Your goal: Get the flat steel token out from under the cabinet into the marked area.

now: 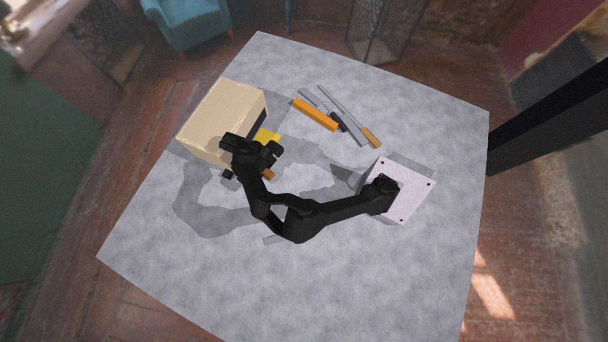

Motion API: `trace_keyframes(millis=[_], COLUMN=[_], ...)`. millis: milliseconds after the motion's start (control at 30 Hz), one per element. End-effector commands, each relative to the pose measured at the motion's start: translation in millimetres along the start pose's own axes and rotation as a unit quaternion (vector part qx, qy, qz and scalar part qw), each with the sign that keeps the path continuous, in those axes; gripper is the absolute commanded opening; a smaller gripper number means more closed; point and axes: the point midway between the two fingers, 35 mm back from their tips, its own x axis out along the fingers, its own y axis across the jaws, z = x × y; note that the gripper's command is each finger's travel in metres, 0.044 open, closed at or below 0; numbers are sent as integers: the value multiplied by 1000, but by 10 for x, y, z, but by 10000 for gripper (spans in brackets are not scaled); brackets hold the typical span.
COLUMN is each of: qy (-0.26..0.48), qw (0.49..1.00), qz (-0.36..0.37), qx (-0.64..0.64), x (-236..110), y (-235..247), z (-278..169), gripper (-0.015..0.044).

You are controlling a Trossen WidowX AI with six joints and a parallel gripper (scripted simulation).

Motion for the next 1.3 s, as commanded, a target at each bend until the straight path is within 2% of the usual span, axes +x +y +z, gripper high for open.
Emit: trace_keyframes(millis=[0, 1267], qy=[0, 0], qw=[1000, 1000], qz=[2, 1], qx=[0, 0], x=[9, 19], y=[-69, -433], z=[27, 22], gripper=[0, 0])
